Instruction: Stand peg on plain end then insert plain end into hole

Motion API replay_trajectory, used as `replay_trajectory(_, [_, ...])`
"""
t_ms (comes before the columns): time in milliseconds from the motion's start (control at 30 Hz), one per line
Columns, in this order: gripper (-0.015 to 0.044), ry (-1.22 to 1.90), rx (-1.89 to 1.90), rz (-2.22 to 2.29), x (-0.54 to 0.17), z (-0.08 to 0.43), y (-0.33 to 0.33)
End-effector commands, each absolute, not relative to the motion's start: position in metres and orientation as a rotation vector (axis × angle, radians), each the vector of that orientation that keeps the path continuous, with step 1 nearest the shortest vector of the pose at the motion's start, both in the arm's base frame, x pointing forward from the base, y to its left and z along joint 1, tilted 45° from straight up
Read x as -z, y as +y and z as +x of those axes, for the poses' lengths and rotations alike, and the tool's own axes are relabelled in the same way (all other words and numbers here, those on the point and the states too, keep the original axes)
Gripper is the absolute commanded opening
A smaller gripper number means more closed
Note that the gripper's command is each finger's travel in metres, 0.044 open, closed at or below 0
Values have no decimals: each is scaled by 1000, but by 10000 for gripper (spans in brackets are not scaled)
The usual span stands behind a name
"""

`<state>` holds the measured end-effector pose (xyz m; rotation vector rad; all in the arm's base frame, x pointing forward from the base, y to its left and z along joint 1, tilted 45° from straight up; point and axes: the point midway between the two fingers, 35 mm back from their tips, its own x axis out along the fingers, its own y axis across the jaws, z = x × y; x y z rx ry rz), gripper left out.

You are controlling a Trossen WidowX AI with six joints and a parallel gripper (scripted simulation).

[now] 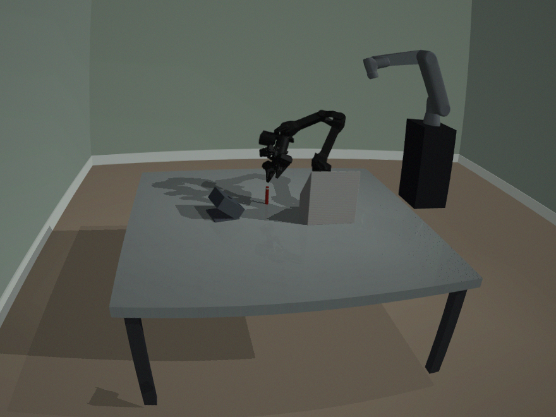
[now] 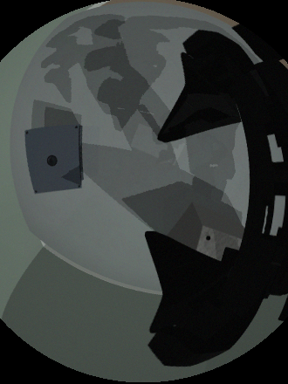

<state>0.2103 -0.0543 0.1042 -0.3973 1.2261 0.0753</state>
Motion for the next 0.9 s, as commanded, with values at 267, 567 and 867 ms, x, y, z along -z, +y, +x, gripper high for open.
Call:
replay_trajectory(267, [440,1495,154,-577,-105,213,-67])
replay_trajectory(567, [440,1570,347,-823,-120,228,-70])
replay_trajectory(867, [440,1570,378,-870,-123,232,-69])
